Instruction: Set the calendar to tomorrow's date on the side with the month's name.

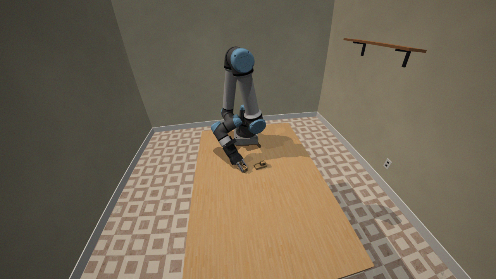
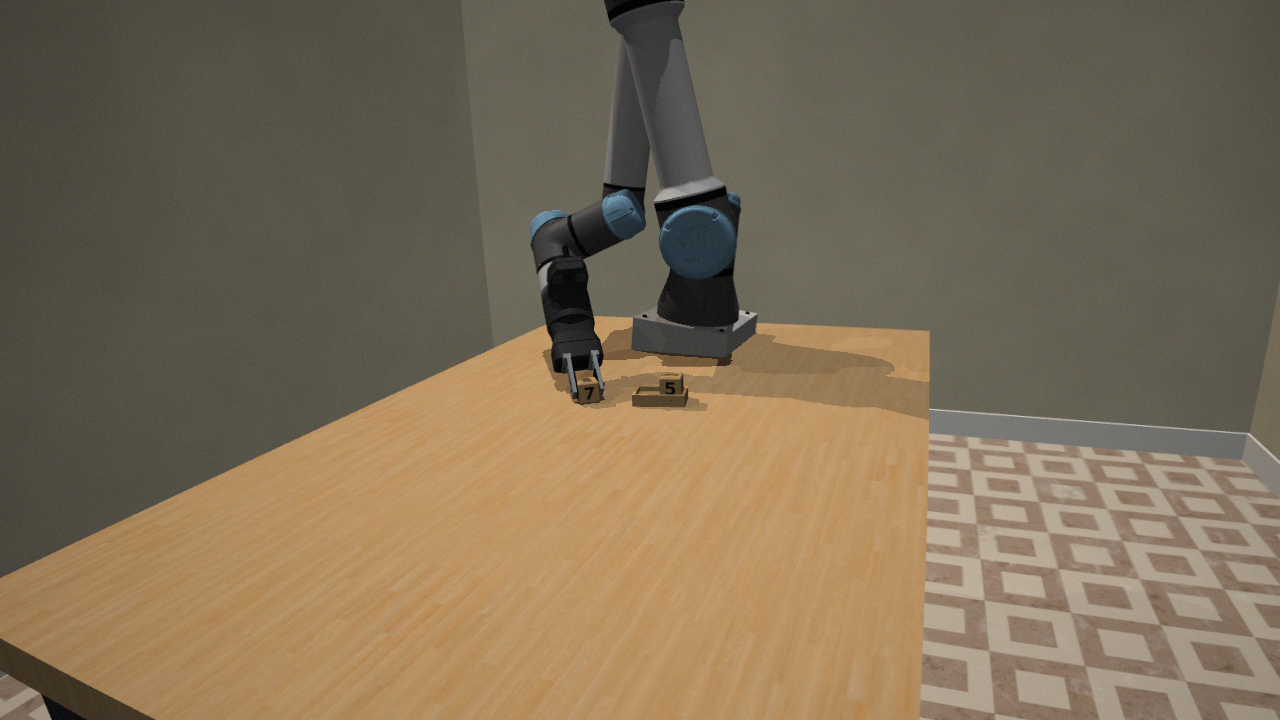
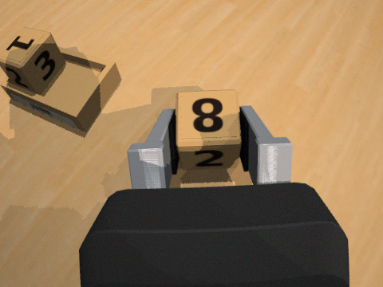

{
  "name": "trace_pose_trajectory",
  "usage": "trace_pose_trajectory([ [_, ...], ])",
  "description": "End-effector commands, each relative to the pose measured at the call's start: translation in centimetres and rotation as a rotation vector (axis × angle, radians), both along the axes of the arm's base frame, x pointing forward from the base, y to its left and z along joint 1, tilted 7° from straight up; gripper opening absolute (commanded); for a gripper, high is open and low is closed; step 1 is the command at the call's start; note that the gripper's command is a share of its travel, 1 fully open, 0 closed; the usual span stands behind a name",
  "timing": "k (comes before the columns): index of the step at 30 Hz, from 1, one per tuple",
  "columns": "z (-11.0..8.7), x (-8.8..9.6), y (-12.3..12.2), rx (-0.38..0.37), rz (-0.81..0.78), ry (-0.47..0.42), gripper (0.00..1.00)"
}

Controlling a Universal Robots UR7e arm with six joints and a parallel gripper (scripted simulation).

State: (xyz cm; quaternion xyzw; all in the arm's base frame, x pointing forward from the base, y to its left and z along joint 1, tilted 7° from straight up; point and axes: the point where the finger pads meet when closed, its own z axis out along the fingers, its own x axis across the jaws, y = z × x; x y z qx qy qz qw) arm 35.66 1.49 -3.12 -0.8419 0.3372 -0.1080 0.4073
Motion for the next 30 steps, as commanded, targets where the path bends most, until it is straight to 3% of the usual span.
trace_pose_trajectory([
  [1,0.01,0.02,-0.02,-0.001,0.0,-0.001,0.57],
  [22,0.01,0.02,-0.02,-0.001,0.0,-0.001,0.57],
  [23,0.01,0.02,-0.02,-0.001,0.0,-0.001,0.63],
  [25,0.01,0.02,-0.02,-0.001,0.0,-0.001,0.63],
  [26,0.01,0.02,-0.02,-0.001,0.0,-0.001,0.69],
  [30,0.01,0.02,-0.02,-0.001,0.0,-0.001,0.75],
])
